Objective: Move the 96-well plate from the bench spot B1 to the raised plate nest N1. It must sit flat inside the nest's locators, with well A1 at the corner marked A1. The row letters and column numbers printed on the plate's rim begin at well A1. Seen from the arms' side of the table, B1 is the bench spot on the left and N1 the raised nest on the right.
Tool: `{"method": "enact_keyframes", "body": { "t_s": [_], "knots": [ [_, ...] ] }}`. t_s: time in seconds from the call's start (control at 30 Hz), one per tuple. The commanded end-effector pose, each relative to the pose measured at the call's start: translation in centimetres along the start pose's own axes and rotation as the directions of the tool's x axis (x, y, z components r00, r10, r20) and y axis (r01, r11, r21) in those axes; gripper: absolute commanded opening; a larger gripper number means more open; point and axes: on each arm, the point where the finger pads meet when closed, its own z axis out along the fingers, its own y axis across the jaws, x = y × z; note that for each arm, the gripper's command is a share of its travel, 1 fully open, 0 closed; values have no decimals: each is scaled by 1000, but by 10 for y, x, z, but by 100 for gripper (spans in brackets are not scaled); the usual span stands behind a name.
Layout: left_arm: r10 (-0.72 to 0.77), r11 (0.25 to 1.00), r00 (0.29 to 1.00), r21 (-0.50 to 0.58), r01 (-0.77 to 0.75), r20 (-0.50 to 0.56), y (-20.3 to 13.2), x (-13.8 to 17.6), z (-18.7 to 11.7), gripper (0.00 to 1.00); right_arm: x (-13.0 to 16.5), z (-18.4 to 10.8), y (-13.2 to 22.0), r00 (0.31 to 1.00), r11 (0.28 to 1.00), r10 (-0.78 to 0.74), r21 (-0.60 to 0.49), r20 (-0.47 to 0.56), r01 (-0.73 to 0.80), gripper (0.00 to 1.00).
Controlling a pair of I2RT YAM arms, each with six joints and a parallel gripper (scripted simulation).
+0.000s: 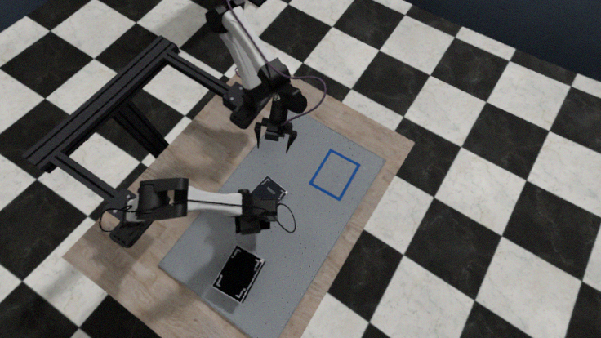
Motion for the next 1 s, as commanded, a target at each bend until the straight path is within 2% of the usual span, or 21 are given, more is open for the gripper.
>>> {"method": "enact_keyframes", "body": {
  "t_s": [0.0,0.17,0.33,0.4,0.63,0.9,0.97],
  "knots": [
    [100,995,990,17,-102,99,12,-38,12,100,-9,-17,-19,950,953,302,-20,82,-302,82],
    [159,984,975,54,-169,157,21,-58,32,100,1,-17,-42,829,833,553,-41,76,-552,82],
    [209,969,955,91,-232,210,28,-74,55,100,11,-16,-65,637,640,768,-62,63,-766,82],
    [209,969,955,91,-232,210,28,-74,55,100,11,-16,-65,637,640,768,-62,63,-766,82],
    [265,941,923,136,-311,280,36,-87,89,100,26,-16,-102,249,251,968,-84,40,-964,82],
    [319,903,878,167,-396,357,39,-94,124,100,36,-19,-143,-222,-220,975,-113,7,-969,82],
    [319,903,878,167,-396,357,39,-94,124,100,36,-19,-143,-222,-220,975,-113,7,-969,82]
  ]
}}
